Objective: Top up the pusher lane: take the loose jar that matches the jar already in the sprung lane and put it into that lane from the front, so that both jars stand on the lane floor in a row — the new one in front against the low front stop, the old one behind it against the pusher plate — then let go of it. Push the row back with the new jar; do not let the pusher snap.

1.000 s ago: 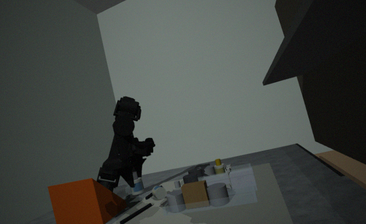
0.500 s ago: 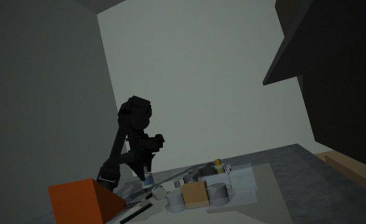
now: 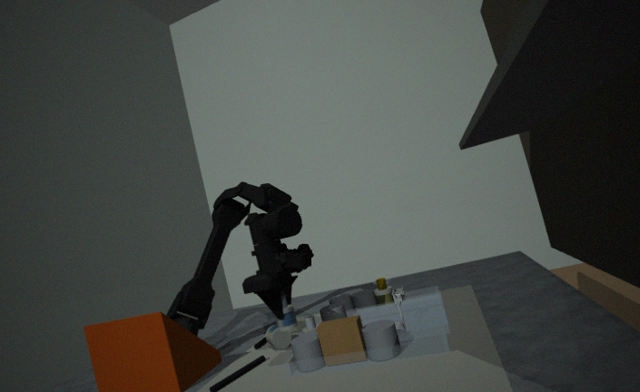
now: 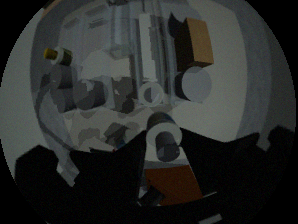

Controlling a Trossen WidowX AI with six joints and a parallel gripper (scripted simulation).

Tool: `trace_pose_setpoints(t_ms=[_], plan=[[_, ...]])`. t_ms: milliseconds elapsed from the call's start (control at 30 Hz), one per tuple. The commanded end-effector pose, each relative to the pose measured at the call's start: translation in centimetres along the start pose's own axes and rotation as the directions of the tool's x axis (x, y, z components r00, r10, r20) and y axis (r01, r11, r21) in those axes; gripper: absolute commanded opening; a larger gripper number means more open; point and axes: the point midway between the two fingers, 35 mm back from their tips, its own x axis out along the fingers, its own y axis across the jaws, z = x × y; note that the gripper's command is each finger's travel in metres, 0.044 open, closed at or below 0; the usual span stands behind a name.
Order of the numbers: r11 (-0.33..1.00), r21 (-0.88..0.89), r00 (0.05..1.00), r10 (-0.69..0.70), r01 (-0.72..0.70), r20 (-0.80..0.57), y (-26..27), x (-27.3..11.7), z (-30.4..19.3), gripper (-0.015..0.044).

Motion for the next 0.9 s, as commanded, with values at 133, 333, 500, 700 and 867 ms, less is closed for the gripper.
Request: trace_pose_setpoints(t_ms=[133, 333, 500, 700, 867], plan=[[1.0, 0.003, 1.0, 0.007, -0.007, 0.001, 1.1, 0.9, 0.0, 0.0], [1.0, 0.003, 1.0, 0.008, -0.008, 0.001, 1.1, 2.7, 0.0, 0.0], [1.0, 0.003, 1.0, 0.008, -0.008, 0.001, 1.1, 3.0, 0.0, 0.0], [1.0, 0.003, 1.0, 0.008, -0.008, 0.001, 1.1, 3.0, 0.1, 0.0], [1.0, 0.003, 1.0, 0.008, -0.008, 0.001, 1.1, 3.0, 0.3, 0.0]])
